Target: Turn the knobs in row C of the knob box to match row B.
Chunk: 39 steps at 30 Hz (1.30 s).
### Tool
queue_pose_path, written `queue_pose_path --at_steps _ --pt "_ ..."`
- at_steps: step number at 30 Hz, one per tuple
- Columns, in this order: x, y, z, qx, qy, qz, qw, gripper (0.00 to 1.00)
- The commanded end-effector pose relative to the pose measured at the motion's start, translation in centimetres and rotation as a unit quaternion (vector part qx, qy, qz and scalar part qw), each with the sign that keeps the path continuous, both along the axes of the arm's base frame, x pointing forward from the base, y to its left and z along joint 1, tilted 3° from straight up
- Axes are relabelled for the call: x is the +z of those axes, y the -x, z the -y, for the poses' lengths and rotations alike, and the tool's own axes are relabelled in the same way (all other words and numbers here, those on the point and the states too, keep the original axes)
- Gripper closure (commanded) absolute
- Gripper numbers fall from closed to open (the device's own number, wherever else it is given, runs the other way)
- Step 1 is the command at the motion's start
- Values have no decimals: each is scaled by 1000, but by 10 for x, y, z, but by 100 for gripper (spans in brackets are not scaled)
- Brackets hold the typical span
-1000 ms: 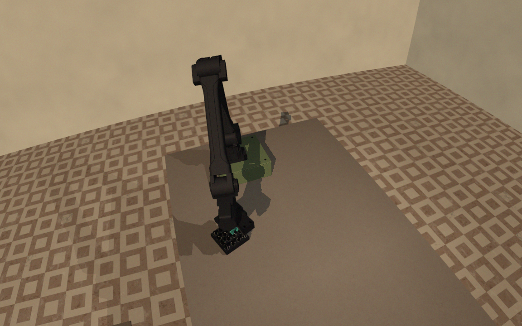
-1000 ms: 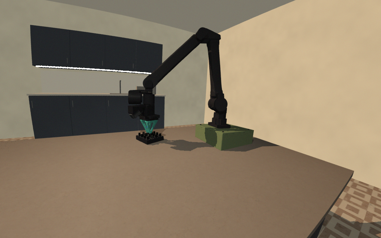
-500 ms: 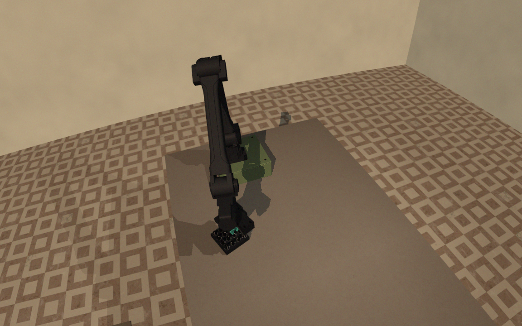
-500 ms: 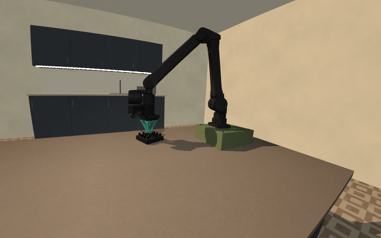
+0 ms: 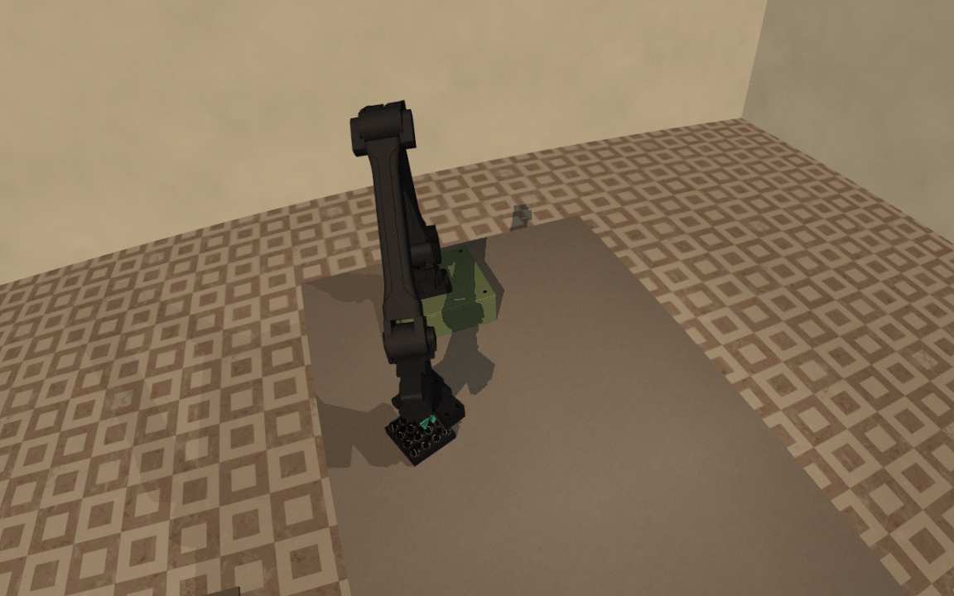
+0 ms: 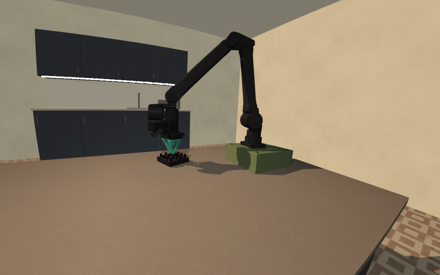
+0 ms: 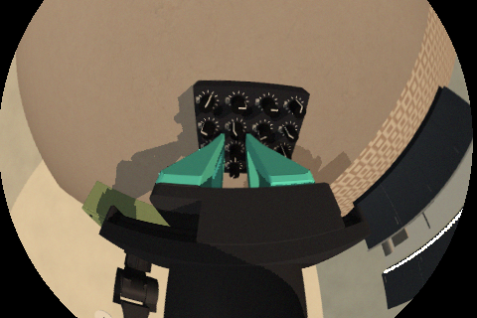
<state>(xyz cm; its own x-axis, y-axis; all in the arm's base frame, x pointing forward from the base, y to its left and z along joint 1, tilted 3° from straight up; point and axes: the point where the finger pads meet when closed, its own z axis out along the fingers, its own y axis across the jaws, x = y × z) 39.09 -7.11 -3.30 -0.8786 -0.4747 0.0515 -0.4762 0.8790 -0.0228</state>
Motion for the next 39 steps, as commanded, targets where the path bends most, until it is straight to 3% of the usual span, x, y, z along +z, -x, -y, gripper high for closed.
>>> queue_pose_path --at_steps 1,39 --pt "1 -9 7 -2 2 13 1000 81" --pt "8 -8 11 -1 4 22 1000 81"
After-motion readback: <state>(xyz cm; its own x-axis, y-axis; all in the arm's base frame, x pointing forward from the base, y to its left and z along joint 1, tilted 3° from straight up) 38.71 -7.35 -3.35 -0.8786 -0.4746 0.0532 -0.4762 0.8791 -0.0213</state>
